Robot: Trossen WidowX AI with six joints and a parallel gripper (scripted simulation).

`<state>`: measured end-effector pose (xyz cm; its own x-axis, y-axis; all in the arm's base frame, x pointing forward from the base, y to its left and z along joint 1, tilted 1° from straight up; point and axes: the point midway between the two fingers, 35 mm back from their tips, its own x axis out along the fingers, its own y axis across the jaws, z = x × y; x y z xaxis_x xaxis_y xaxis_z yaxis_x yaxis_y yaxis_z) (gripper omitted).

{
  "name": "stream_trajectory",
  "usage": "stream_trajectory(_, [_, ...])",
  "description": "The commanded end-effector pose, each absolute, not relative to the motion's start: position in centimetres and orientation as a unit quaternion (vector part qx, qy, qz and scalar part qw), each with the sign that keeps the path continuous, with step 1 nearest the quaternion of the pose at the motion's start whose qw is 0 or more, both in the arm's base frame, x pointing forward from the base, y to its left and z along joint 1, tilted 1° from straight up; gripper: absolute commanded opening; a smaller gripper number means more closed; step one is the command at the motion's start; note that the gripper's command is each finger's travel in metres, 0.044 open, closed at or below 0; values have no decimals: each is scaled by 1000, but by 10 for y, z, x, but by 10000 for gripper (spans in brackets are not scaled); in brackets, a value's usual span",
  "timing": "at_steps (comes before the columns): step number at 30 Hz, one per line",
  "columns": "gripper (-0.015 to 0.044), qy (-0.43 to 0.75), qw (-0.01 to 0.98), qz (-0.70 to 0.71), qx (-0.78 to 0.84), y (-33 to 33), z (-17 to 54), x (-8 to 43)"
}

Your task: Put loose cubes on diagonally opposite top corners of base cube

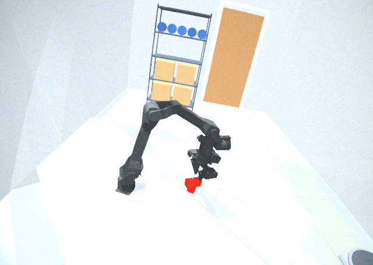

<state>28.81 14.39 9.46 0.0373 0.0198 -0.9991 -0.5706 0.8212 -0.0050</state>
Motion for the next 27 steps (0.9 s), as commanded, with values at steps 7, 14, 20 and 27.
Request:
stream_trajectory(7, [205,657,692,215,-208,144,111,288])
stream_trajectory(14, [205,657,692,215,-208,144,121,288])
stream_trajectory(20, [205,657,692,215,-208,144,130,287])
stream_trajectory(27, [231,657,692,215,-208,144,134,287])
